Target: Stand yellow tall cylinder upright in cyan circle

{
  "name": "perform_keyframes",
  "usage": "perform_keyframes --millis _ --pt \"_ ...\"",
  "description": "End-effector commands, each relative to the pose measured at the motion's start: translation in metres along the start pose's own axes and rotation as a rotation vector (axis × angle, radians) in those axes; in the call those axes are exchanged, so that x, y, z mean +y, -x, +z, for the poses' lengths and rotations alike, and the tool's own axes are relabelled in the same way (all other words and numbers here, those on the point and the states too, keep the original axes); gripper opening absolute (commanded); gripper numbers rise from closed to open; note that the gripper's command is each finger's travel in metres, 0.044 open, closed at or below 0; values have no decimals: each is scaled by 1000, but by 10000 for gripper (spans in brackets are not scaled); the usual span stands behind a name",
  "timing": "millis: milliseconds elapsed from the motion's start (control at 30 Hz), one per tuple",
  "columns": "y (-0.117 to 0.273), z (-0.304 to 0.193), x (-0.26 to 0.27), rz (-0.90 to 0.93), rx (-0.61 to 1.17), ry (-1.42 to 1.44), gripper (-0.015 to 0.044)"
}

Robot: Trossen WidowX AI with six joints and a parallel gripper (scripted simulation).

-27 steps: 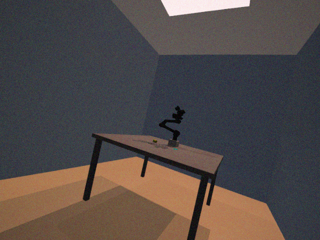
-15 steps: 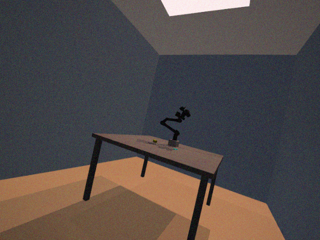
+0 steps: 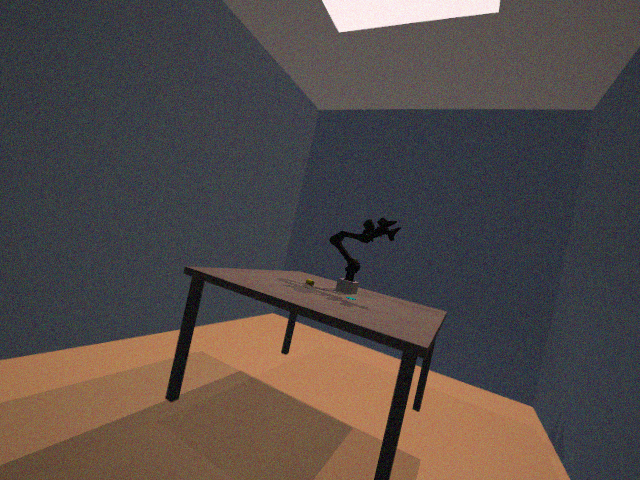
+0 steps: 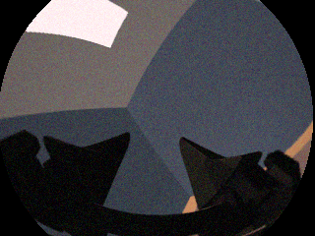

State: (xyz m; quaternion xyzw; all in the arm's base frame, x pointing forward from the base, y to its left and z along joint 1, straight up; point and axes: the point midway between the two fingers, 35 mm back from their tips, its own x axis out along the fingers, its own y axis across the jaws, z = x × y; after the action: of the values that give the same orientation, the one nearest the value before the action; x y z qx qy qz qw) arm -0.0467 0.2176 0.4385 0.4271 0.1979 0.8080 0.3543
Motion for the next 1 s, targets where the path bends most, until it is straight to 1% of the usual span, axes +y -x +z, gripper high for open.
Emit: perform_keyframes --millis 0,100,200,400,533,667,833,967 --pt "2 26 -49 -212 -60 191 309" --pt "13 50 -88 -393 -87 341 309" --pt "32 75 -123 -579 -95 477 309" --pt "93 124 -181 -961 -55 702 309" --pt "146 152 -207 -1214 19 805 309" --pt "207 173 -223 -1458 129 862 309" --pt "288 187 -227 -1731 313 860 309" --pt "352 188 -219 -1909 487 798 309"
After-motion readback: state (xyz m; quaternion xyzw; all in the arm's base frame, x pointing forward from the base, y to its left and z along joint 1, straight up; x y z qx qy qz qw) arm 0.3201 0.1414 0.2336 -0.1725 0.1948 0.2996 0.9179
